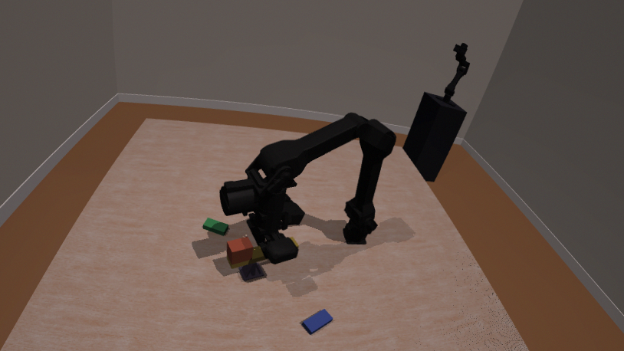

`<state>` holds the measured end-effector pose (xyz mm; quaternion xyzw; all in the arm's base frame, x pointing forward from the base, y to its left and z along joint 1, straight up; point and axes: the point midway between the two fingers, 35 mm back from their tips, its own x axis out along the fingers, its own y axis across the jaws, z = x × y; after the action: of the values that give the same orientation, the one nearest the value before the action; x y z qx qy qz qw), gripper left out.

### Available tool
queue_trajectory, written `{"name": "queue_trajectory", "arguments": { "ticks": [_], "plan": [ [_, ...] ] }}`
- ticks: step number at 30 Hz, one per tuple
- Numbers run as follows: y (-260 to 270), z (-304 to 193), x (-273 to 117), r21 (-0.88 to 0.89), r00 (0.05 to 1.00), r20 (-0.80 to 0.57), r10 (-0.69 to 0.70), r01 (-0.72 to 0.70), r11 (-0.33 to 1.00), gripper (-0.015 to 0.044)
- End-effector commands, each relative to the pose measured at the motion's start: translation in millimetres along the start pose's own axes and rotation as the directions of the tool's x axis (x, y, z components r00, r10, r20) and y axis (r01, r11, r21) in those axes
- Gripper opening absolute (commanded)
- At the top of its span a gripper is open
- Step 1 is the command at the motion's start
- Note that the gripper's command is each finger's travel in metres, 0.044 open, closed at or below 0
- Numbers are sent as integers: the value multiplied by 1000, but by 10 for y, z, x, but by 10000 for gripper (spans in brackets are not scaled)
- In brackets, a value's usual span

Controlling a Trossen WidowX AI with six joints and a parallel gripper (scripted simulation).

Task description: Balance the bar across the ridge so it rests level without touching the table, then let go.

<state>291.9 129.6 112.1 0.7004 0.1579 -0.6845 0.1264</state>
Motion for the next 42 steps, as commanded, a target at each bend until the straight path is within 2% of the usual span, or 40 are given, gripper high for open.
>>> {"name": "queue_trajectory", "arguments": {
  "ticks": [1, 23, 33, 37, 42],
  "plan": [
    [0, 0, 0, 0, 1000, 0, 0, 0, 1000, 171],
    [0, 0, 0, 0, 1000, 0, 0, 0, 1000, 185],
    [0, 0, 0, 0, 1000, 0, 0, 0, 1000, 440],
    [-2, -14, -71, 0, 1000, 0, 0, 0, 1000, 440],
    [-23, -48, -616, 0, 1000, 0, 0, 0, 1000, 440]
  ]
}}
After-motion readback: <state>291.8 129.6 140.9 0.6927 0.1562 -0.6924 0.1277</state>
